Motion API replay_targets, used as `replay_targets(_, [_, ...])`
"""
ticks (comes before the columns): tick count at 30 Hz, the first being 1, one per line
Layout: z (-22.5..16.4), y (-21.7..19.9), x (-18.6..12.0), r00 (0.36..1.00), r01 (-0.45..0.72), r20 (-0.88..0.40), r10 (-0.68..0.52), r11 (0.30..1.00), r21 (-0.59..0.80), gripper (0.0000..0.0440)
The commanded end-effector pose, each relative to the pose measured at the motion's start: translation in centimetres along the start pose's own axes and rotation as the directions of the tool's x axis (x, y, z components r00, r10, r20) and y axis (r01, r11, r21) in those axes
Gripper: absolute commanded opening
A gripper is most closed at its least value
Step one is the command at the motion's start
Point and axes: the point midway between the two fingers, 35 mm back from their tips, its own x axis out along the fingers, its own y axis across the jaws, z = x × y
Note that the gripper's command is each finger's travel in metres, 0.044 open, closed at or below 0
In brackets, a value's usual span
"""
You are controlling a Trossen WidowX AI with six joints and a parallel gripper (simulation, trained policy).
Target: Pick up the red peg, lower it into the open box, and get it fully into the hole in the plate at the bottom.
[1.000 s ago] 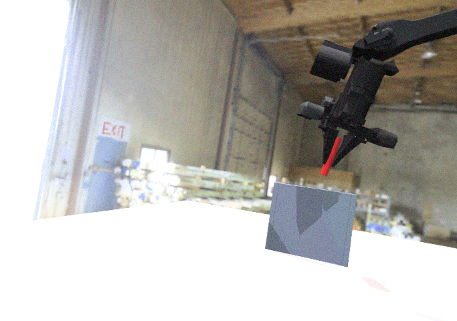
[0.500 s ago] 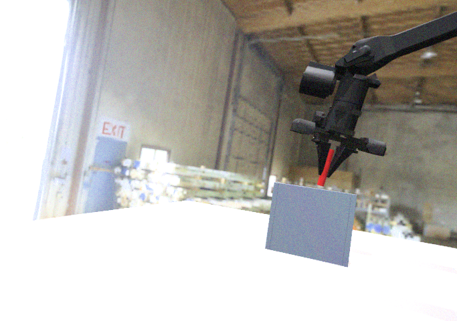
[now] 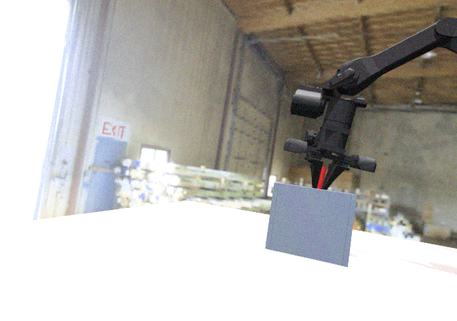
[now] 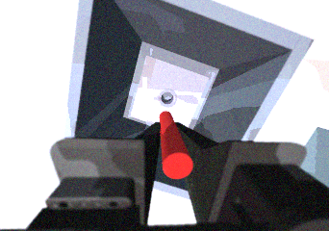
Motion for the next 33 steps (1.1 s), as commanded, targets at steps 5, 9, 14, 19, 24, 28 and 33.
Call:
replay_targets(5, [0.6,-0.2,1.7,1.0,0.008,-0.022,-0.008,1.0,-0.01,0.0])
replay_targets(9, [0.7,-0.3,2.7,0.999,0.014,-0.029,-0.015,1.0,-0.023,0.0])
replay_targets(14, [1.0,-0.2,3.7,0.999,0.022,-0.029,-0.023,0.999,-0.042,0.0])
replay_targets(19, [1.1,-0.3,4.5,0.999,0.038,-0.032,-0.04,0.997,-0.06,0.0037])
replay_targets(24, [0.9,-0.4,5.4,0.997,0.054,-0.046,-0.057,0.996,-0.073,0.01])
replay_targets(28, [1.0,-0.3,5.3,0.996,0.053,-0.074,-0.058,0.996,-0.073,0.0095])
replay_targets(33, [1.5,0.5,4.6,0.99,0.027,-0.135,-0.035,0.998,-0.063,0.0104])
